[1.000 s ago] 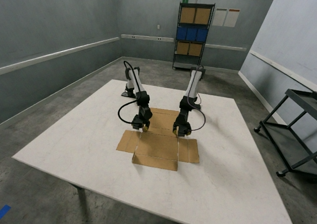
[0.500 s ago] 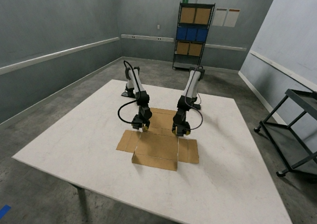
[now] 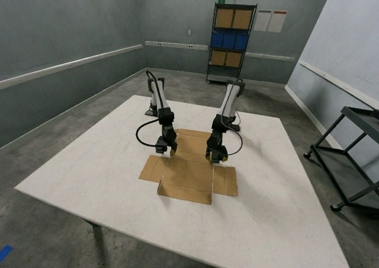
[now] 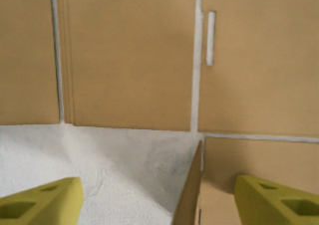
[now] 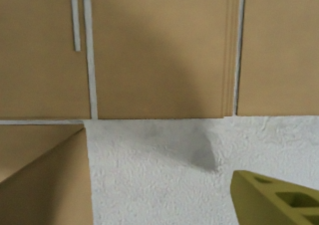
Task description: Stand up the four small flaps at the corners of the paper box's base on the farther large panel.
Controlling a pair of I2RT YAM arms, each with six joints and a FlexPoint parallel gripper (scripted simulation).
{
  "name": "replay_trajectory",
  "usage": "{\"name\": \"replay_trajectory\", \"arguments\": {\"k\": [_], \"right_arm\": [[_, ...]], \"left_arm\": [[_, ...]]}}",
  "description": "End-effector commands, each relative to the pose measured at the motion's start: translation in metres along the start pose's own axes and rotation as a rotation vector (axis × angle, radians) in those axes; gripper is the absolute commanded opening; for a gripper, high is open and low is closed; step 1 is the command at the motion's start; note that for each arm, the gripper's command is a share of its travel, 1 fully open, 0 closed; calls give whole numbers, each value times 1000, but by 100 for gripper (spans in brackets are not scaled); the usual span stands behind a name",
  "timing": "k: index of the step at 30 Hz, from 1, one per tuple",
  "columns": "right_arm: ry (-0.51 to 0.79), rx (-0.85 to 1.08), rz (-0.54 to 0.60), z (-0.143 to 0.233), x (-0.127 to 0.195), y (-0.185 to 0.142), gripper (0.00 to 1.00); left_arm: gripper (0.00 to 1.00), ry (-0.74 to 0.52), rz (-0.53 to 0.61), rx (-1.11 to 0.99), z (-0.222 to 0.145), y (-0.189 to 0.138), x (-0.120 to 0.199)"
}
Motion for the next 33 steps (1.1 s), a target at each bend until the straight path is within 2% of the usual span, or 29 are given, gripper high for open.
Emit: {"name": "replay_trajectory", "arguments": {"k": [1,10,19,23,24,28,31,33], "right_arm": [[75,-12,-65,-3,20,8,77],[103,-19,-91,-2,27,13,77],[122,-26,-91,-12,82,24,77],[127,-27,-91,-15,93,25,77],[122,-24,-61,-14,83,24,77],[130,-27,-87,-17,99,25,77],[121,-23,-34,-5,76,23,77],[112,-23,-36,2,76,25,77]], "left_arm": [[77,16,10,-10,-3,0,-6],[77,15,10,-10,-3,0,-6],[77,15,10,-10,-3,0,-6],[77,15,10,-10,-3,0,-6],[77,15,10,-10,-3,0,-6],[77,15,10,-10,-3,0,-6],[77,15,10,-10,-3,0,-6],[77,15,10,-10,-3,0,-6]]}}
Point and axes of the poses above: on each arm, the point where the finger pads meet when closed, its own x axis back along the fingers, its own z axis across the jaws, y = z × x, the point moved 7 cm from there along x, back along the fingers, and after that the axes turned 15 degrees about x, right-handed, at the moved point
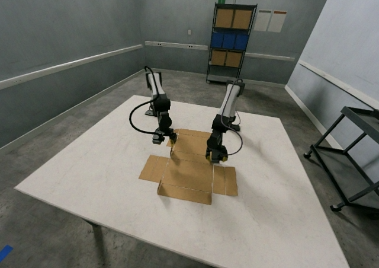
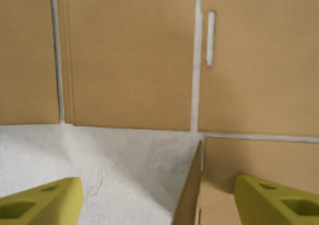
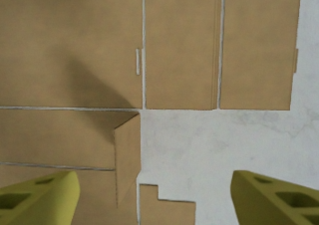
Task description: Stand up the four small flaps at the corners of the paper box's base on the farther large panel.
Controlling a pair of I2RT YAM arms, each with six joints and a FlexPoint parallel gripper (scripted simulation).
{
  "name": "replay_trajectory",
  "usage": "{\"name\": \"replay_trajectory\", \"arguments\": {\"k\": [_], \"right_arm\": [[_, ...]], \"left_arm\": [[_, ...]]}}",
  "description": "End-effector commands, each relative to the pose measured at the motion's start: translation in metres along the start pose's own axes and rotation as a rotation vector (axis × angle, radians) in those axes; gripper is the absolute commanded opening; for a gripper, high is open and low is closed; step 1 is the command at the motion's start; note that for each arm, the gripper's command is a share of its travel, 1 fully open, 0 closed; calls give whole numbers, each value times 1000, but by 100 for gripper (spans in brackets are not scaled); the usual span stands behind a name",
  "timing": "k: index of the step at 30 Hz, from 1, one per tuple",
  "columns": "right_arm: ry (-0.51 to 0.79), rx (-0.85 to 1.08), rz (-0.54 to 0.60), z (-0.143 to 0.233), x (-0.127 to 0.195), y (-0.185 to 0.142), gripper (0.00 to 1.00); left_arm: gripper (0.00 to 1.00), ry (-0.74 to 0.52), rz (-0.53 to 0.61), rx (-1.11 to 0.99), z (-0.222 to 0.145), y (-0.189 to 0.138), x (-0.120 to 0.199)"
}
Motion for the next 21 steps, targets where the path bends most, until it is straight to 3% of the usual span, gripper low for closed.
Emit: {"name": "replay_trajectory", "arguments": {"k": [1,10,13,16,21], "right_arm": [[-7,5,24,19,-3,2,77],[-8,6,25,57,-7,10,77],[-11,-8,25,51,-7,13,77],[5,-11,-19,50,14,16,77],[-7,-5,24,49,-3,5,77]], "left_arm": [[77,15,10,-10,-3,0,-6],[77,15,10,-10,-3,0,-6],[77,15,10,-10,-3,0,-6],[77,15,10,-10,-3,0,-6],[77,15,10,-10,-3,0,-6]]}}
Point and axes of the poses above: on each arm, the point where the finger pads meet when closed, its own x axis back along the fingers, its own z axis across the jaws, y = z × x, the point moved 7 cm from there along x, back along the fingers, and after that the axes turned 15 degrees about x, right-handed, at the moved point
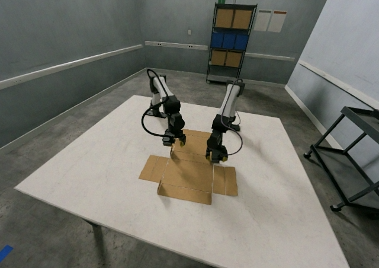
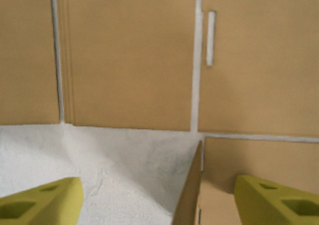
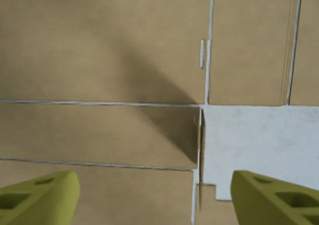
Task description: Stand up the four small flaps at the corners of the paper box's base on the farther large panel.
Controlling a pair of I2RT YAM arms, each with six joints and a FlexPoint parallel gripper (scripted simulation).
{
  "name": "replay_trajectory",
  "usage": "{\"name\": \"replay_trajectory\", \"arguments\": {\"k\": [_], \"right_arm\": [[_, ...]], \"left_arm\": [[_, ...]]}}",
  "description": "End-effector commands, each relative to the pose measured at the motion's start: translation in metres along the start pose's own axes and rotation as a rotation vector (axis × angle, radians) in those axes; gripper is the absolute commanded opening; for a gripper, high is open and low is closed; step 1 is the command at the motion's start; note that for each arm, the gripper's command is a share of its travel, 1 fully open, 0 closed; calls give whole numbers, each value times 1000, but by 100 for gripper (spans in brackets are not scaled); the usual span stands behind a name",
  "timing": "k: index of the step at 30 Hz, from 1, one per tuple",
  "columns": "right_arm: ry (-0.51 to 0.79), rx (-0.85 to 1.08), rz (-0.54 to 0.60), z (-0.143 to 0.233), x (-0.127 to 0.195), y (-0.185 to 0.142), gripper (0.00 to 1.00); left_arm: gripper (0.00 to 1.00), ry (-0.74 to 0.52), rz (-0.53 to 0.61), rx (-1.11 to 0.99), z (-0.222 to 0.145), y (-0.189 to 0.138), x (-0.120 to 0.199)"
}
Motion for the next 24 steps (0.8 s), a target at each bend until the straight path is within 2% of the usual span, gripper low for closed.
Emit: {"name": "replay_trajectory", "arguments": {"k": [1,7,11,14,16,24], "right_arm": [[-11,-11,7,-4,5,-4,77],[-16,-2,22,1,-27,-8,77],[-16,2,22,4,-36,-12,77],[0,-1,-19,6,-24,-6,77],[-10,1,7,5,-36,-11,77],[-2,-2,-15,9,-35,-3,77]], "left_arm": [[77,15,10,-10,-3,0,-6],[77,15,10,-10,-3,0,-6],[77,15,10,-10,-3,0,-6],[77,15,10,-10,-3,0,-6],[77,15,10,-10,-3,0,-6],[77,15,10,-10,-3,0,-6]]}}
Point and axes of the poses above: on each arm, the point where the finger pads meet when closed, its own x axis back along the fingers, its own z axis across the jaws, y = z × x, the point moved 7 cm from there along x, back along the fingers, and after that the axes turned 15 degrees about x, right-handed, at the moved point
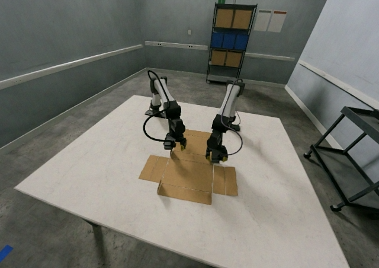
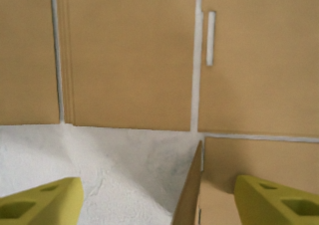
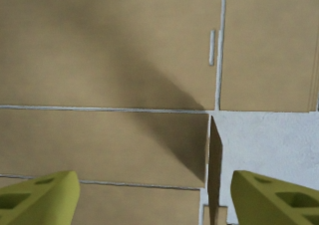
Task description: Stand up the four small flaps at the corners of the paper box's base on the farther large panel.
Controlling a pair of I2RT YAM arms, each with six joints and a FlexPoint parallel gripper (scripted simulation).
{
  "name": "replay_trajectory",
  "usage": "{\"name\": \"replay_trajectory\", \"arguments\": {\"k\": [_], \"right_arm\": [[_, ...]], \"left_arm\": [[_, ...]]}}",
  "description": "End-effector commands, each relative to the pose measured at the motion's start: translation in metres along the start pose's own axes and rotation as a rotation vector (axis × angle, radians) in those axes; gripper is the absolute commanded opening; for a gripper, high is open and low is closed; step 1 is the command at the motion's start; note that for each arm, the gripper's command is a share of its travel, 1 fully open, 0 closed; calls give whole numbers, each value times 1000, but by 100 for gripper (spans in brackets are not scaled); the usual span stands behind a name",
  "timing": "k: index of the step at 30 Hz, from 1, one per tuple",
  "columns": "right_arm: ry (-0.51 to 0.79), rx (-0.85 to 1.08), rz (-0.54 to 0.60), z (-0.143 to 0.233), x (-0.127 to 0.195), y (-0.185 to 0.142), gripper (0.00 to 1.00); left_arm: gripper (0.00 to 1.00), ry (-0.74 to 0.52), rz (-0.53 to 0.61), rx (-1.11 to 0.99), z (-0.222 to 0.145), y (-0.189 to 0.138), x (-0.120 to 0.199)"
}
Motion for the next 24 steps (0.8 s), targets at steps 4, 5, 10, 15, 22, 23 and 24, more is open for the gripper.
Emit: {"name": "replay_trajectory", "arguments": {"k": [4,5,10,15,22,23,24], "right_arm": [[-1,-1,-15,11,-8,5,77],[0,-1,-15,12,-9,5,77],[-6,0,-6,12,-6,3,77],[-8,1,3,15,-13,2,71],[-9,2,6,18,-13,2,61],[-7,1,2,18,-15,2,60],[-7,2,3,18,-18,1,58]], "left_arm": [[77,15,10,-10,-3,0,-6],[77,15,10,-10,-3,0,-6],[77,15,9,-10,-3,0,-6],[77,15,10,-10,-3,0,-6],[77,15,10,-10,-3,0,-6],[77,15,10,-10,-3,0,-6],[77,15,10,-10,-3,0,-6]]}}
Point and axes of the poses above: on each arm, the point where the finger pads meet when closed, its own x axis back along the fingers, its own z axis across the jaws, y = z × x, the point moved 7 cm from there along x, back along the fingers, and after that the axes turned 15 degrees about x, right-handed, at the moved point
